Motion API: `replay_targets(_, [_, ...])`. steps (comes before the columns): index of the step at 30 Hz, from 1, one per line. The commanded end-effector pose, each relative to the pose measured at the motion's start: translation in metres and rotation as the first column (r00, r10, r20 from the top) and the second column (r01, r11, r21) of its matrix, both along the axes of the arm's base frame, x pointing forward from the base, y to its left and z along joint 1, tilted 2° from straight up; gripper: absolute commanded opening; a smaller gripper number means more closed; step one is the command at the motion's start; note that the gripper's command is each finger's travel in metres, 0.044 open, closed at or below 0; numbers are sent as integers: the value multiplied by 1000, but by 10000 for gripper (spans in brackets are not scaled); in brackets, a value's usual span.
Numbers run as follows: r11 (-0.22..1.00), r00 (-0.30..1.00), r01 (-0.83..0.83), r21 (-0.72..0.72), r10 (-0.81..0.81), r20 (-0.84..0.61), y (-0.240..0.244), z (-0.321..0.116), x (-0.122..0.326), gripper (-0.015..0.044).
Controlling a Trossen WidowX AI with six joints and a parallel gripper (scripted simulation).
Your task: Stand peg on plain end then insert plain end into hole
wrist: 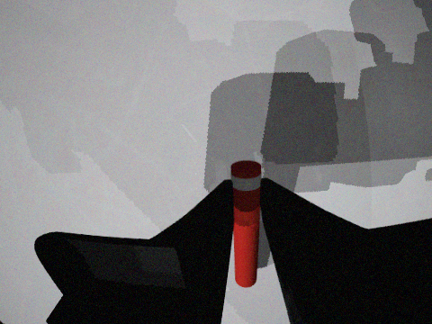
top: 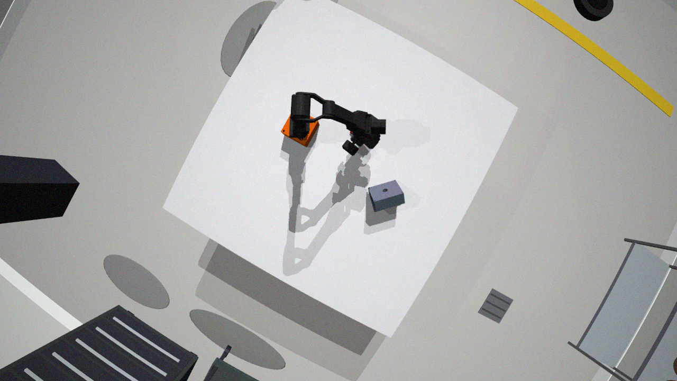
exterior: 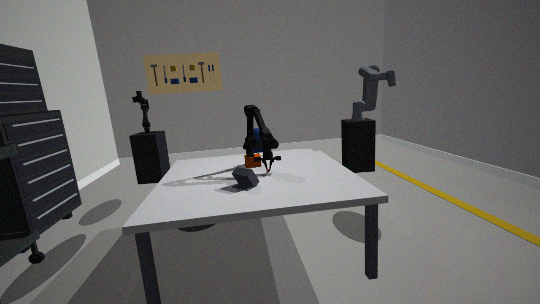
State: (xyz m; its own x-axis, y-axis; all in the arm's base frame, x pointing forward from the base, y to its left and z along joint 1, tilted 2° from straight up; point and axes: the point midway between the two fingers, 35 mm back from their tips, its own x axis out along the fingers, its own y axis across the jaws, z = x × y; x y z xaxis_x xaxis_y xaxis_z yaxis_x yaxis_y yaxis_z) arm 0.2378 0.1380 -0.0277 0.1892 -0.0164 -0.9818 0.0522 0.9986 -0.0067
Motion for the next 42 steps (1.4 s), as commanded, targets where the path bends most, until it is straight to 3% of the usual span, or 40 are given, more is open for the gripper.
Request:
replay_targets(1, [1000,999,4,1,-4,46,0,4,-2,49])
replay_targets(42, [1000,923,5,-17,2,386,2,20,-25,49])
